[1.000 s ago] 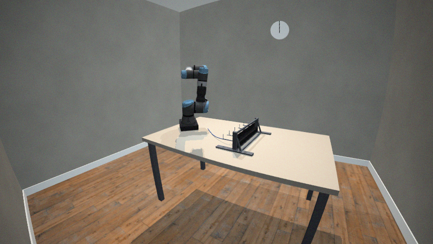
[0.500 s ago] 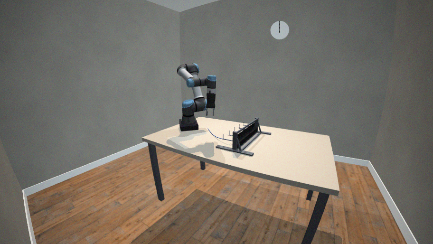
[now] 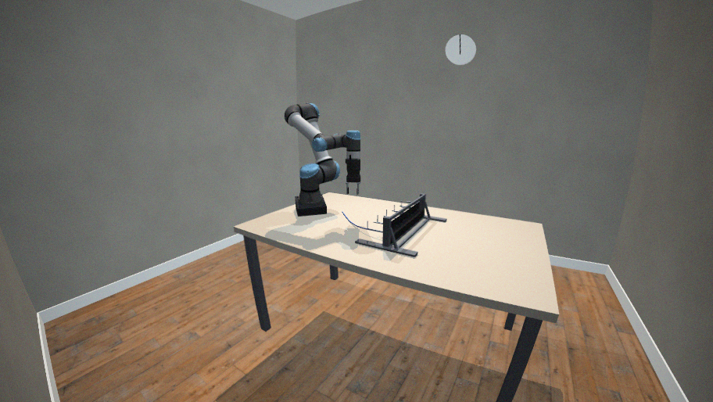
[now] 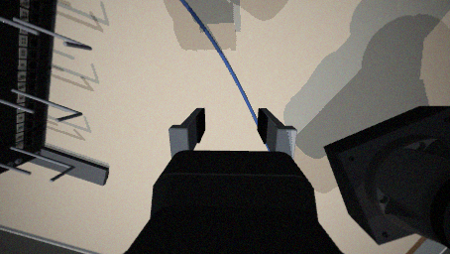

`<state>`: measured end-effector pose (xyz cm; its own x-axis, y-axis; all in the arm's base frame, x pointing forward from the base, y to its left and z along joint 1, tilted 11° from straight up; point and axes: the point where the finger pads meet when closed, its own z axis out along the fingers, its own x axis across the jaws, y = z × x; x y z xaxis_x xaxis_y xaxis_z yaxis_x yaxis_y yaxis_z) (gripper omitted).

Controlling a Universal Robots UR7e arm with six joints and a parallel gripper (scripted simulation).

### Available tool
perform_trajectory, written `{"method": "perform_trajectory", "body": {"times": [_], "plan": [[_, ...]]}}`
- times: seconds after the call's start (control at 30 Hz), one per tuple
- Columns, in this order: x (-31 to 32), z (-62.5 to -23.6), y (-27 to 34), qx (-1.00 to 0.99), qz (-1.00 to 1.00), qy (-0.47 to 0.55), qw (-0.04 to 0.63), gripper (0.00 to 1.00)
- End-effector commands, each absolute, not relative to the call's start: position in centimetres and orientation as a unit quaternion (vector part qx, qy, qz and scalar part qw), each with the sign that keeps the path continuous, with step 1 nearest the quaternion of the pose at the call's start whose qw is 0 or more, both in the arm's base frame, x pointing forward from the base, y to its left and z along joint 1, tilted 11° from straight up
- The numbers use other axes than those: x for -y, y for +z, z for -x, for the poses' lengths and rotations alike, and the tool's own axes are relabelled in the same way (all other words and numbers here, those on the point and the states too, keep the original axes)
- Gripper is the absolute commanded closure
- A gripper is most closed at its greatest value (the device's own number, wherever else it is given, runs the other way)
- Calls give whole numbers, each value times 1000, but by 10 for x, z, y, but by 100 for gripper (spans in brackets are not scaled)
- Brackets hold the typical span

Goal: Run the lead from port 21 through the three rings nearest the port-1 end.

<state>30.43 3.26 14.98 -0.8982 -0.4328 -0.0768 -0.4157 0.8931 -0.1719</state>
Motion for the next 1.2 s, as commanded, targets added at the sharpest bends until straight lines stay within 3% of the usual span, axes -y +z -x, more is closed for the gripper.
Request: {"method": "perform_trajectory", "body": {"times": [0.0,0.3,0.33,1.17], "plan": [[-42,-302,144,-973,212,-74,61,0],[-46,-301,142,-973,210,-73,62,0],[-46,-301,142,-973,210,-73,62,100],[-46,-301,142,-973,210,-73,62,100]]}}
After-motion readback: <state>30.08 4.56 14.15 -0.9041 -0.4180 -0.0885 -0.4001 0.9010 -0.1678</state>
